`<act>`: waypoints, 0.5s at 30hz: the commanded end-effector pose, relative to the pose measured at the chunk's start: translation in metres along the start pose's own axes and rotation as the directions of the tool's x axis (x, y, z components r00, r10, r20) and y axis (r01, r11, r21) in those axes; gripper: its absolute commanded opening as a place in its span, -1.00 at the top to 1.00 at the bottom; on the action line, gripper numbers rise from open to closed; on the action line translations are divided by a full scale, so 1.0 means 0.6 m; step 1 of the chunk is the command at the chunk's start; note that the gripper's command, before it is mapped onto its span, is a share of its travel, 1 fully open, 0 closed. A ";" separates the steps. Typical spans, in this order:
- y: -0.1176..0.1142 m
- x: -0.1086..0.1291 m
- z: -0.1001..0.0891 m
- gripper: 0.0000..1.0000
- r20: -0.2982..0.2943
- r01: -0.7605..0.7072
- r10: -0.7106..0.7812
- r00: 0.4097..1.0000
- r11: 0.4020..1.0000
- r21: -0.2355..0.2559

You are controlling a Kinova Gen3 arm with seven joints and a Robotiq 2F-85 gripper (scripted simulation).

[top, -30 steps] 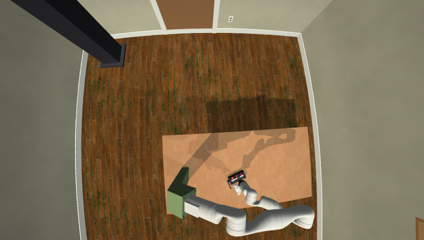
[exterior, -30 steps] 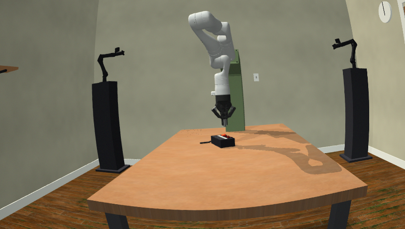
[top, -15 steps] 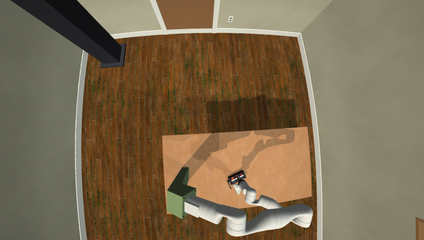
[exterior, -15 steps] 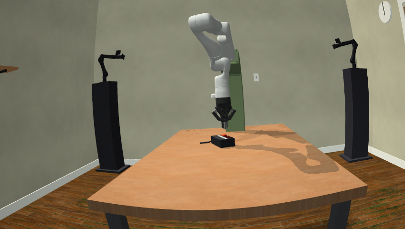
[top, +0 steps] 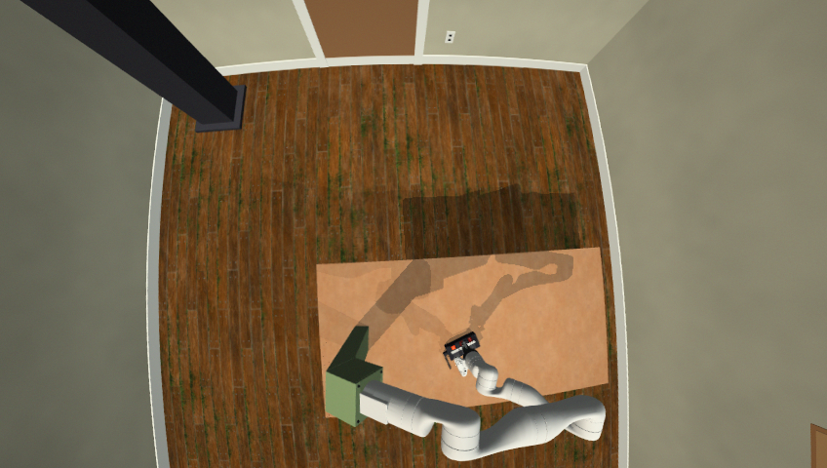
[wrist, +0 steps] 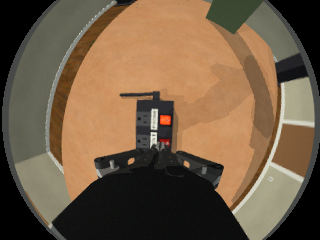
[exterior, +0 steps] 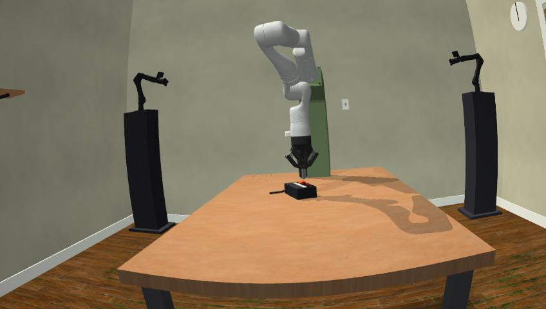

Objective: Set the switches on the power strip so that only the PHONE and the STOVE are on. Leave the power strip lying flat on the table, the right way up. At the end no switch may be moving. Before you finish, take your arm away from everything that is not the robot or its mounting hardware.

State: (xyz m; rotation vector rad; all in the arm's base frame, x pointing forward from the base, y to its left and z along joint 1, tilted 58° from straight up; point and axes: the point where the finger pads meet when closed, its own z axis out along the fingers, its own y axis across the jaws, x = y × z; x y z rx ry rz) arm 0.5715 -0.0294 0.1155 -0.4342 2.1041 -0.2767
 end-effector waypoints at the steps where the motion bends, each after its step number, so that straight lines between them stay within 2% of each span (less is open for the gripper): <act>1: 0.001 0.002 0.006 1.00 -0.002 -0.001 0.001 1.000 1.000 -0.001; 15: 0.001 0.002 0.017 1.00 -0.002 -0.001 0.001 1.000 1.000 -0.001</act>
